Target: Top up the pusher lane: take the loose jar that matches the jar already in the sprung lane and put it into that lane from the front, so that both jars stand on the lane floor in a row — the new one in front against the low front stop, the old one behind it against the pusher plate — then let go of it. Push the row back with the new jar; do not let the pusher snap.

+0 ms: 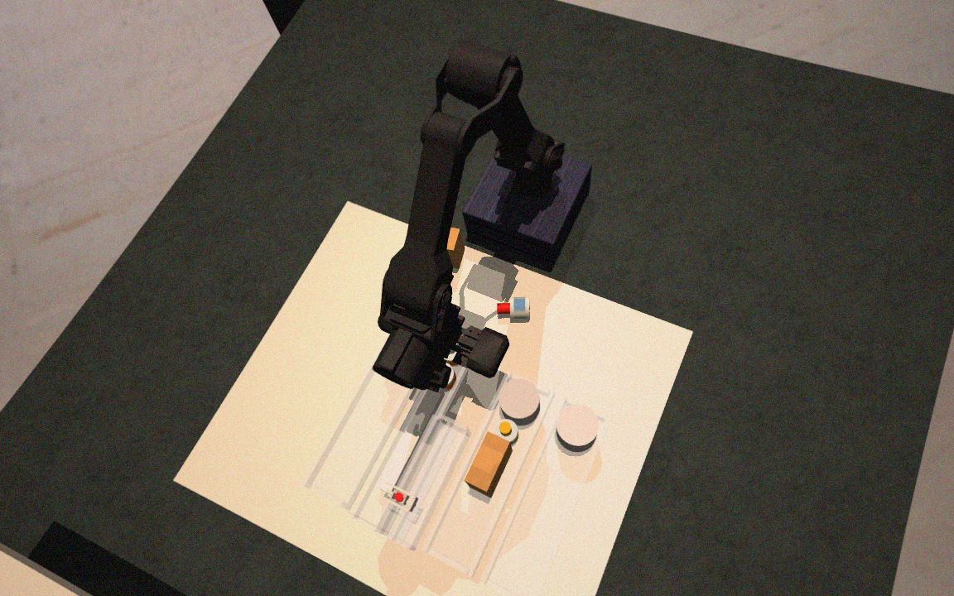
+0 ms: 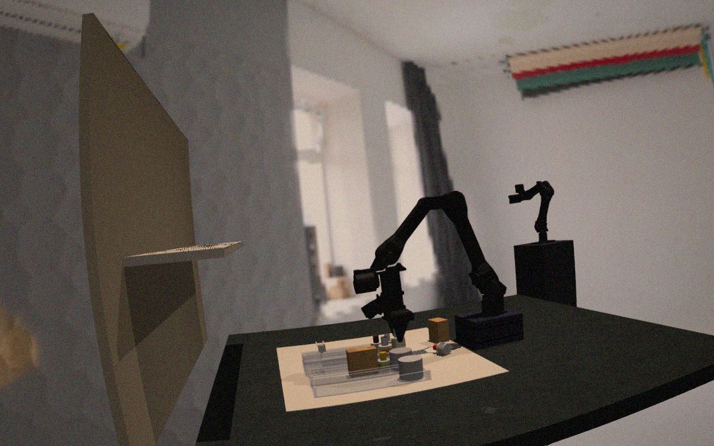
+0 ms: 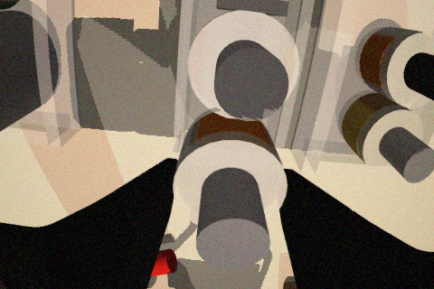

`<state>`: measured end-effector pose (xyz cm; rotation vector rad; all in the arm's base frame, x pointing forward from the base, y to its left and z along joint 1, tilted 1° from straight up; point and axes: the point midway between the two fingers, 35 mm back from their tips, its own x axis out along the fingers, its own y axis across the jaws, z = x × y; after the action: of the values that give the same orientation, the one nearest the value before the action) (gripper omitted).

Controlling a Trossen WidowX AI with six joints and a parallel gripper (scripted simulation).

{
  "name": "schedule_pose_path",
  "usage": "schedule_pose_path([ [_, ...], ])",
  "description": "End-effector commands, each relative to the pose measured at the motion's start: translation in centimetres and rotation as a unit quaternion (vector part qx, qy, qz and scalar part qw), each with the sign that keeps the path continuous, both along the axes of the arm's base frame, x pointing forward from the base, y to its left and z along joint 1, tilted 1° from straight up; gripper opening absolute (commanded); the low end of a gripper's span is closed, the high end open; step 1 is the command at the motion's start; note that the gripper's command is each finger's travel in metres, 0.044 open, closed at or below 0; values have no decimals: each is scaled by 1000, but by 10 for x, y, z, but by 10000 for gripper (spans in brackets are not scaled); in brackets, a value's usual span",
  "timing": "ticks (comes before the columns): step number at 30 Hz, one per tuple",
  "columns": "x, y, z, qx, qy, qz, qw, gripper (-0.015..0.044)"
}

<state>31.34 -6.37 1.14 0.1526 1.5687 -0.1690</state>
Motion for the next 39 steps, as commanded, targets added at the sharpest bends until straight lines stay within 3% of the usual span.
schedule_pose_path([
  [1, 11, -3, 5, -6, -16, 0, 1000, 0],
  [39, 19, -5, 7, -6, -16, 0, 1000, 0],
])
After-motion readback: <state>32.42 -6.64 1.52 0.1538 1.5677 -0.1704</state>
